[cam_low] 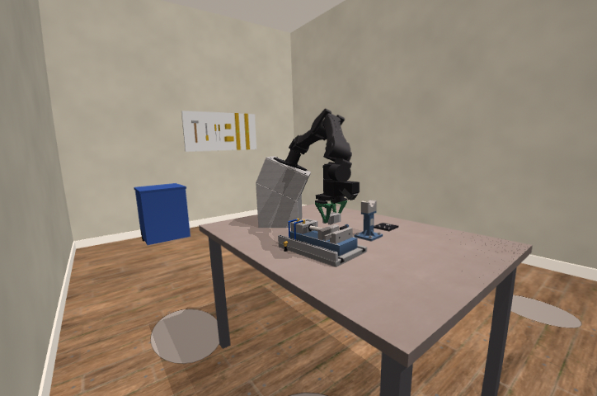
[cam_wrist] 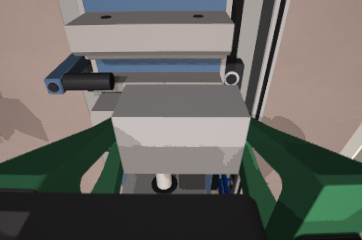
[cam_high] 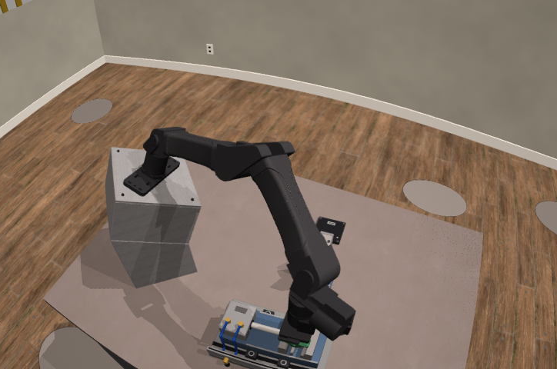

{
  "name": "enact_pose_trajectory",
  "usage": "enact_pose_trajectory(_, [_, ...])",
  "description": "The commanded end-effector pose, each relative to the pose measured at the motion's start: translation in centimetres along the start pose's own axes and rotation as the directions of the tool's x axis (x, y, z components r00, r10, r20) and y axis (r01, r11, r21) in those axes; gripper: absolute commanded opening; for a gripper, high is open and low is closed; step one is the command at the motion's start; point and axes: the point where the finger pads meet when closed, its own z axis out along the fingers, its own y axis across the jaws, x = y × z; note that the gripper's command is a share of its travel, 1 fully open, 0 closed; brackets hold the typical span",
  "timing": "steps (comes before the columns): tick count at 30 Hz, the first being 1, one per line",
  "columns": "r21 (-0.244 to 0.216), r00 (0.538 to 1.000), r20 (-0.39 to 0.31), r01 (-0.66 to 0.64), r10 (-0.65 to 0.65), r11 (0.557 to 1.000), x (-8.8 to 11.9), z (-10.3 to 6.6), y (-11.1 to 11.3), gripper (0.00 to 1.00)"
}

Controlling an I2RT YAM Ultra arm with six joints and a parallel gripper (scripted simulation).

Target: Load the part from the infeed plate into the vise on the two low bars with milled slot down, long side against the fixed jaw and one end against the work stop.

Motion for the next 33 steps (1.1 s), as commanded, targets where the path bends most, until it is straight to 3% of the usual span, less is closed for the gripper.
enact_pose_trajectory(1, [0.026,0.999,0.045,0.005,-0.006,1.0,-1.5,-1.1,-0.9,0.0])
enact_pose_trajectory(9, [0.028,0.999,0.052,0.013,-0.015,1.0,-1.8,-1.1,-0.7,0.0])
enact_pose_trajectory(14, [0.019,0.999,0.032,-0.004,0.003,1.0,-1.0,-0.5,-1.0,0.0])
enact_pose_trajectory(21, [0.029,0.999,0.052,0.012,-0.014,1.0,-1.9,-0.5,-0.8,0.0])
enact_pose_trajectory(26, [0.026,0.999,0.046,0.005,-0.007,1.0,-1.5,0.4,-1.0,0.0])
enact_pose_trajectory(31, [0.029,0.999,0.051,0.011,-0.012,1.0,-1.9,-0.2,-0.8,0.0])
enact_pose_trajectory(33, [0.025,0.999,0.043,0.007,-0.008,1.0,-1.6,0.8,-0.9,0.0])
